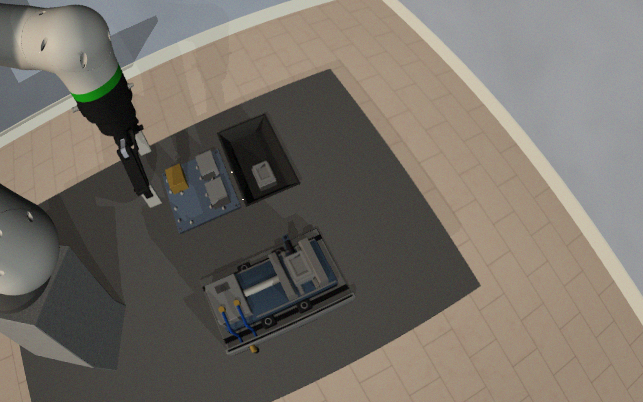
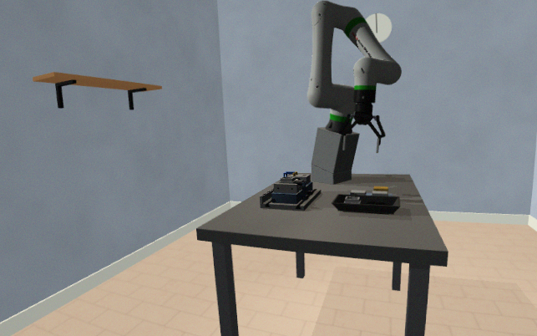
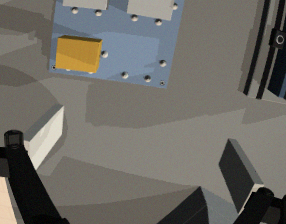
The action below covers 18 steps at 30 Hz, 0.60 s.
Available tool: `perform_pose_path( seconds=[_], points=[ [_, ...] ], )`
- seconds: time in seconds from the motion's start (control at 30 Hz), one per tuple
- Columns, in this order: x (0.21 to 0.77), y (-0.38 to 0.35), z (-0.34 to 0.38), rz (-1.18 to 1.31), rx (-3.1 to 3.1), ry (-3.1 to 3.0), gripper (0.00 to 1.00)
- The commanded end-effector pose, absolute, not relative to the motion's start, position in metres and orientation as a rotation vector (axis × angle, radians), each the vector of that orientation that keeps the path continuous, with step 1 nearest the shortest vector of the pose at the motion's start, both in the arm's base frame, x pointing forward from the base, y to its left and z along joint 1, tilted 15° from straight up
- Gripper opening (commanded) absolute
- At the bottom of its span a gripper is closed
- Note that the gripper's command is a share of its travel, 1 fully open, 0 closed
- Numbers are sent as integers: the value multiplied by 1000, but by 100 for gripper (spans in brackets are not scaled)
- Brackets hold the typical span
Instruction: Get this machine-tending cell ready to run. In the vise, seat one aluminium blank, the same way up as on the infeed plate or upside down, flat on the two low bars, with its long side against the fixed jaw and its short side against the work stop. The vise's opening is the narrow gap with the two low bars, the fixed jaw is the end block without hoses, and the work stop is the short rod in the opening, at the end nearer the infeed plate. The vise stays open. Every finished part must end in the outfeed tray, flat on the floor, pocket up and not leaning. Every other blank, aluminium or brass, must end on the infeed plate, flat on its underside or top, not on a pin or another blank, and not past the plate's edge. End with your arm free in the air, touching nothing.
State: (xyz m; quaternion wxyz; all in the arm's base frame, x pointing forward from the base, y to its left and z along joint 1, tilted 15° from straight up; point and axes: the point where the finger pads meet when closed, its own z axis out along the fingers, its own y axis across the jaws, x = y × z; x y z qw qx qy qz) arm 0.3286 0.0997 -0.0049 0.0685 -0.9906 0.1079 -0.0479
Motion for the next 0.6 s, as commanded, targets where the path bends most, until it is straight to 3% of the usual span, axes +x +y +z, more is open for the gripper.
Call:
perform_pose_path(
  seconds=[0.0,0.17,0.2,0.57],
  points=[
    [338,132,6,-214,-2903,256,100],
    [338,132,7,-215,-2902,255,100],
    [338,132,7,-215,-2902,255,0],
    [338,132,7,-215,-2902,255,0]
  ],
)
